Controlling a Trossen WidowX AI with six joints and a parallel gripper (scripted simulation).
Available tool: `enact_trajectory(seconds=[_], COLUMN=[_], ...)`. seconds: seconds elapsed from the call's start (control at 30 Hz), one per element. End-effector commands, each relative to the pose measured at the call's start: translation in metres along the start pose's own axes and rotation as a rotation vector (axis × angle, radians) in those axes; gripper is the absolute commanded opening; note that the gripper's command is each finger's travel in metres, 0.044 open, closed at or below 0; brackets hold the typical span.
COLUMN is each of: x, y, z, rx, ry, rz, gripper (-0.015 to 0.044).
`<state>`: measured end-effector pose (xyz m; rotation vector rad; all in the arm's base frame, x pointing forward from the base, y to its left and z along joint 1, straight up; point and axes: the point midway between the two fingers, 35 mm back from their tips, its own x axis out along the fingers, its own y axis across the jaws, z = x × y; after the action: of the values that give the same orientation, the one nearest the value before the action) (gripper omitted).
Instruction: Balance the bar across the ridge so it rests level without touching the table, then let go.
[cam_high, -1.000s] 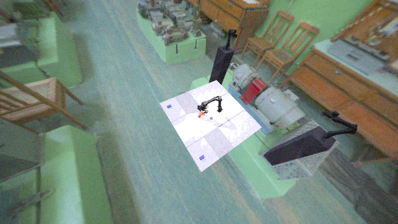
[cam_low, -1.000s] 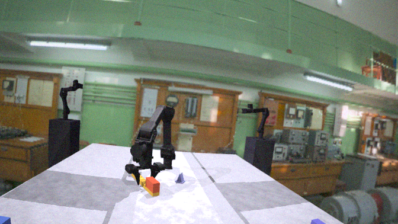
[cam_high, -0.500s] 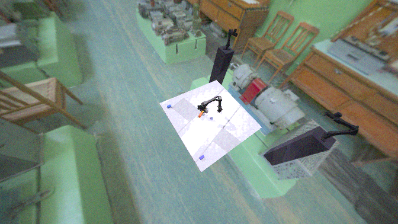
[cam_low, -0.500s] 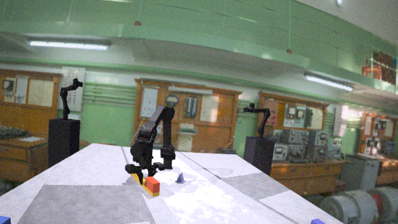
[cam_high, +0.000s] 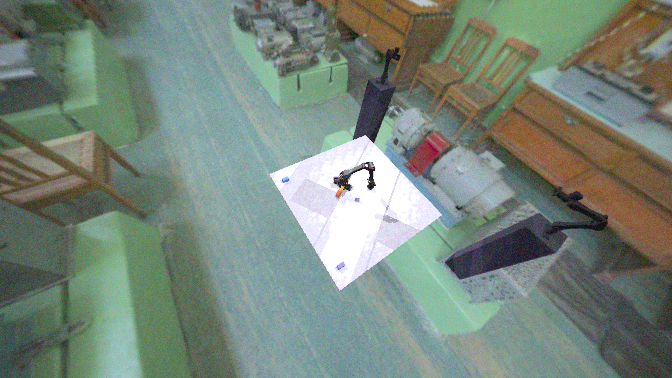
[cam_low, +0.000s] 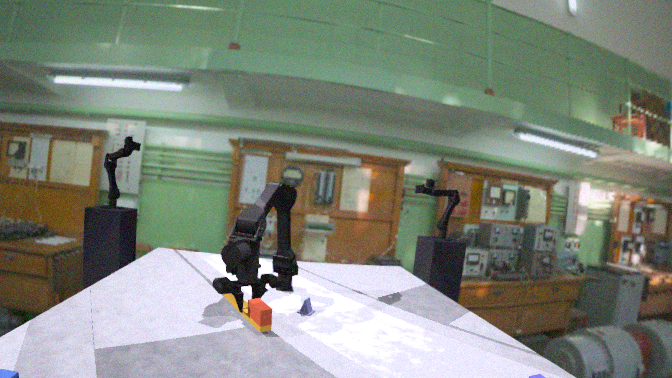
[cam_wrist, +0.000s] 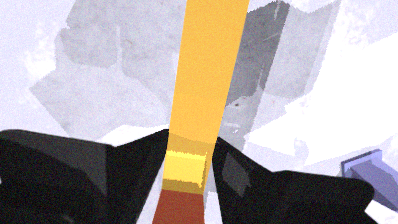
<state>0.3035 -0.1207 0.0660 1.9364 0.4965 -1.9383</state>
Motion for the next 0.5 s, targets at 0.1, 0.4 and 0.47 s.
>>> enact_trajectory(seconds=[0.1, 0.4, 0.47], x=[-0.025, -0.048, -0.053], y=[0.004, 0.003, 0.003], z=[-0.003, -0.003, -0.002], rx=[0.001, 0.002, 0.002], ry=[0.019, 0.019, 0.019], rz=[0.021, 0.02, 0.02], gripper=[0.0, 0.0, 0.0])
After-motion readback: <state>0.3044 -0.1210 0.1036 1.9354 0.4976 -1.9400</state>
